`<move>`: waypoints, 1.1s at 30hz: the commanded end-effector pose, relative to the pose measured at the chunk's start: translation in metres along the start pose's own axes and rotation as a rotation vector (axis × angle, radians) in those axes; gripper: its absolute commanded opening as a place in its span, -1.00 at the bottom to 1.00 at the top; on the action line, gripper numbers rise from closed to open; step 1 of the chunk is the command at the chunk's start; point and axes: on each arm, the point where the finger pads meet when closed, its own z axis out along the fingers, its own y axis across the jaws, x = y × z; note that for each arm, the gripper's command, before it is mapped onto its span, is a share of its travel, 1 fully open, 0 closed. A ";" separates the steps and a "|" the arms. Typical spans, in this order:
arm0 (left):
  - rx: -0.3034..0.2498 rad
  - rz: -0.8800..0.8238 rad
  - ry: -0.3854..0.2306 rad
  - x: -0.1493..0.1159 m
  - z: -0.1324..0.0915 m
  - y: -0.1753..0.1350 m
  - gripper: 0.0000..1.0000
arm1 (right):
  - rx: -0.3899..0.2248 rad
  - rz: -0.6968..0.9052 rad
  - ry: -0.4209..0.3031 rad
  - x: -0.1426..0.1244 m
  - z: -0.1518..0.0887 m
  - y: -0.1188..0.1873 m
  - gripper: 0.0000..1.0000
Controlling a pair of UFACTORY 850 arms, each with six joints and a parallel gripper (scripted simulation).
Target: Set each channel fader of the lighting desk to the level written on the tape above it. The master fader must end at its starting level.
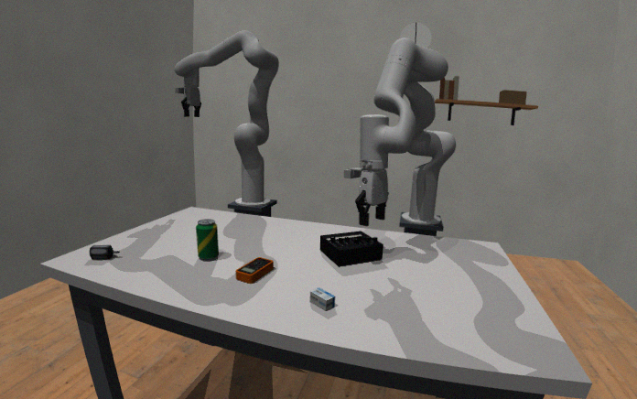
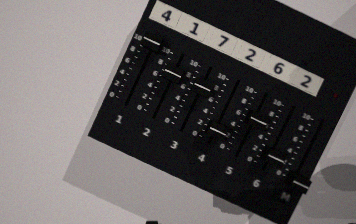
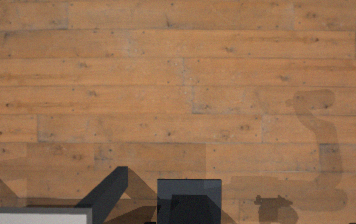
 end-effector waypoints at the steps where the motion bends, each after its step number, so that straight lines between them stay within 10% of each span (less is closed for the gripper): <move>1: 0.003 0.145 0.017 -0.005 0.003 -0.001 1.00 | 0.000 0.000 0.002 0.000 -0.001 0.000 1.00; 33: 0.004 0.438 0.013 -0.015 0.010 0.000 1.00 | 0.000 0.000 0.002 0.000 -0.001 0.000 1.00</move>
